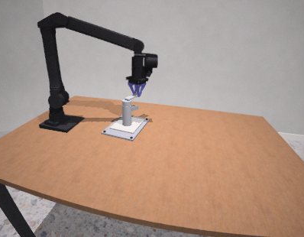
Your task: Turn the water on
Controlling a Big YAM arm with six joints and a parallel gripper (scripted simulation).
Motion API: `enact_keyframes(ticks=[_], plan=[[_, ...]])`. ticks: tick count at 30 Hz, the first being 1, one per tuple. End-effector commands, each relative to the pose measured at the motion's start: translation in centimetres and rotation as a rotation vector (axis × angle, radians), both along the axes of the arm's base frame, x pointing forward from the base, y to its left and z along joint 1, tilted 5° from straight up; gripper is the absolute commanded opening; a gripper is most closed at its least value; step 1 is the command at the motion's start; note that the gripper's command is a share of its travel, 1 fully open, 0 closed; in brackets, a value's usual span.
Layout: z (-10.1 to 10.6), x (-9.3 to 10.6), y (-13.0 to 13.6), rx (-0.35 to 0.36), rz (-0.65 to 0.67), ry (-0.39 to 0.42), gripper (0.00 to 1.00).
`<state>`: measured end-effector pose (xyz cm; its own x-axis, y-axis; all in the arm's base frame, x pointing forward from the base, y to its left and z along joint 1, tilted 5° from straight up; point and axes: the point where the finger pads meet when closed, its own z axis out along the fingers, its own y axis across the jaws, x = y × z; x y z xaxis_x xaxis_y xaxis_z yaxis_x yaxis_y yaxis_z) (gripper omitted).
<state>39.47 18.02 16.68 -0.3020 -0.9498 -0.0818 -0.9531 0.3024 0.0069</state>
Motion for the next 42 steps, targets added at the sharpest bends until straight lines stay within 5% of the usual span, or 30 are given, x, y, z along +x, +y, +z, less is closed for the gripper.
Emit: enact_keyframes(ticks=[1, 42], plan=[[4.9, 1.0, -1.1, 0.016, -0.019, -0.060, 0.00], [6.8, 0.2, -3.0, 0.014, -0.016, -0.062, 0.00]])
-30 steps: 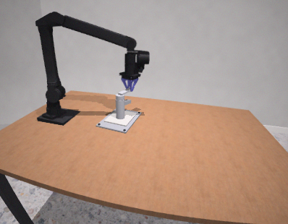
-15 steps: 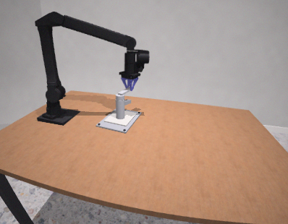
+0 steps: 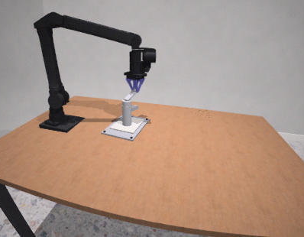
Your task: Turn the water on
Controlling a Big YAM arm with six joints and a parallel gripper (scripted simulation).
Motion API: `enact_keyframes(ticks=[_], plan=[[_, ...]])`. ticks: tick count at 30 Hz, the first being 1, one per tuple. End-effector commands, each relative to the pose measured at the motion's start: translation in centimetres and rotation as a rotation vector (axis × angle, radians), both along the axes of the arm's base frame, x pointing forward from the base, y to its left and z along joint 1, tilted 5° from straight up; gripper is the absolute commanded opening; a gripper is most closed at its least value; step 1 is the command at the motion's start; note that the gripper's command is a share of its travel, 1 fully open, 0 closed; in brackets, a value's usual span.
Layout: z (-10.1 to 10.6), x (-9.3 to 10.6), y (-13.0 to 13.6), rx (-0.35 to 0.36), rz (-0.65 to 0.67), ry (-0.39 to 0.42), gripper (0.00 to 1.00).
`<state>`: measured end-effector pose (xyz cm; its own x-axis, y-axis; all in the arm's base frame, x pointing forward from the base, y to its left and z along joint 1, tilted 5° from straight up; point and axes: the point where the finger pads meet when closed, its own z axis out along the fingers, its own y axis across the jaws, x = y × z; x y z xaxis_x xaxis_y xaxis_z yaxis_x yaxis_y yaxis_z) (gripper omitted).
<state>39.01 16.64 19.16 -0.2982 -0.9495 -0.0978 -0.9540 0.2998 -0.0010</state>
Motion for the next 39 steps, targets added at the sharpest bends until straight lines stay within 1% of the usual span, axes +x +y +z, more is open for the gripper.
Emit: enact_keyframes(ticks=[1, 32, 33, 39], plan=[[4.27, 0.71, -1.62, 0.001, -0.019, -0.049, 0.00], [4.27, 0.71, -1.62, 0.001, -0.019, -0.050, 0.00], [4.27, 0.71, -1.62, 0.001, -0.019, -0.050, 0.61], [4.02, 0.76, -1.56, 0.001, -0.019, -0.043, 0.61]])
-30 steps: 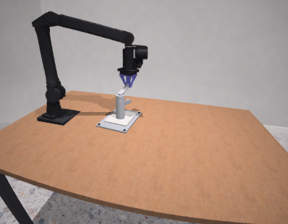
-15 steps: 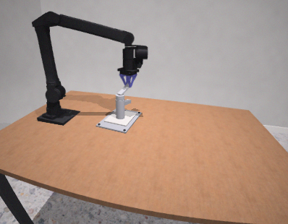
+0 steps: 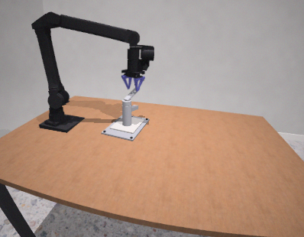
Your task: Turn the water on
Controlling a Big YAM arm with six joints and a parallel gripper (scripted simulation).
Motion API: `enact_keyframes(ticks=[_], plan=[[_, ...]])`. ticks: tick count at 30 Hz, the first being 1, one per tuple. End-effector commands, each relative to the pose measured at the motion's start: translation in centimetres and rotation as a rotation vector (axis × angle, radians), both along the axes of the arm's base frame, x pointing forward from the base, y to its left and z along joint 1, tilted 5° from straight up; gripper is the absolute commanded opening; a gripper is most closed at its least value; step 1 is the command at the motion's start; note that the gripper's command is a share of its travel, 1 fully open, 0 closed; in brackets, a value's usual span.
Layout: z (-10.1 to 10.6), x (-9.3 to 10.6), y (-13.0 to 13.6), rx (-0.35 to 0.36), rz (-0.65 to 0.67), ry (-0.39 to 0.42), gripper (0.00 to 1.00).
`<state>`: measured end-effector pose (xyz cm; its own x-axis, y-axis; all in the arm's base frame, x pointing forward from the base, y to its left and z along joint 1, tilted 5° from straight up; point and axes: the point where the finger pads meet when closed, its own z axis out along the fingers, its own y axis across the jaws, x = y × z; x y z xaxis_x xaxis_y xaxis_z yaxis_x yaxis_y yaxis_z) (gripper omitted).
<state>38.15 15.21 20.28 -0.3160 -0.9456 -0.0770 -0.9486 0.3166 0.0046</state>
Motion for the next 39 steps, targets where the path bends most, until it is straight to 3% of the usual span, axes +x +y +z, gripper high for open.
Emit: enact_keyframes(ticks=[1, 39], plan=[[2.72, 1.66, -0.11, 0.018, -0.001, -0.051, 0.61], [1.73, 1.76, 0.27, 0.012, 0.005, -0.027, 0.61]])
